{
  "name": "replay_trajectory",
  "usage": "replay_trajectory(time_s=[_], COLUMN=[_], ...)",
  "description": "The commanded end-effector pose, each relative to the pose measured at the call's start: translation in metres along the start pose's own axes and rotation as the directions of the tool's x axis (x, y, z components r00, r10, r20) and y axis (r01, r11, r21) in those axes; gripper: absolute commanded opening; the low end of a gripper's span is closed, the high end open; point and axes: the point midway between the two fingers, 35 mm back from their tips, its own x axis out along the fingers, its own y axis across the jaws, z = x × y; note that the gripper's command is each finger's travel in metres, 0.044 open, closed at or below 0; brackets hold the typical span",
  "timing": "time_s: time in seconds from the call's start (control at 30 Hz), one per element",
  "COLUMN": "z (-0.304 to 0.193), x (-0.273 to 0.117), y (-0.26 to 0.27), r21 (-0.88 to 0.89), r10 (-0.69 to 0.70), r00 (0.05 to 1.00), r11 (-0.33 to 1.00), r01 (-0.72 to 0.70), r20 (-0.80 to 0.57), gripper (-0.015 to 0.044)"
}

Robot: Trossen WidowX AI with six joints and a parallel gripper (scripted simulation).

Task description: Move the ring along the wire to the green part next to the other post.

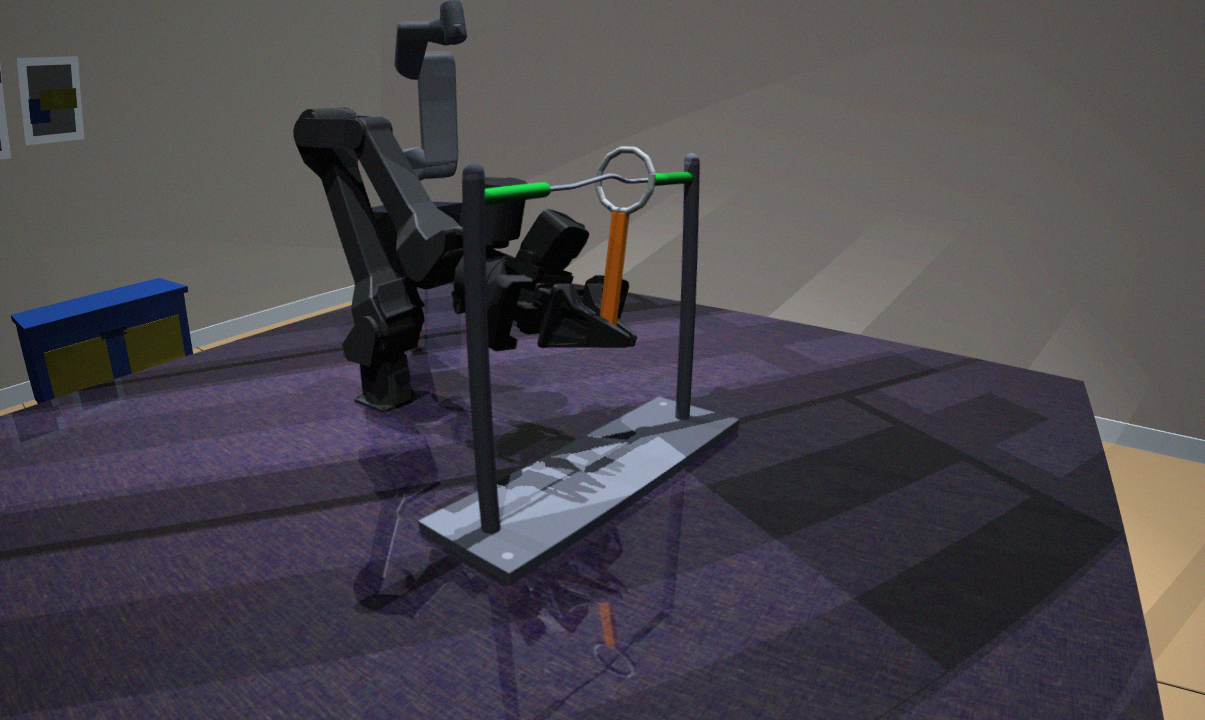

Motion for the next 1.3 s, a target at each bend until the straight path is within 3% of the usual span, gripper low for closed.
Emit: replay_trajectory(time_s=[0.0, 1.27], z=[0.0, 0.008], x=[0.0, 0.001], y=[0.005, 0.063], r21=[0.017, 0.191], r10=[-0.001, 0.015], r00=[1.0, 1.0], r11=[1.0, 0.981], r01=[0.001, -0.015], r20=[0.0, 0.001], gripper=[-0.015, -0.015])
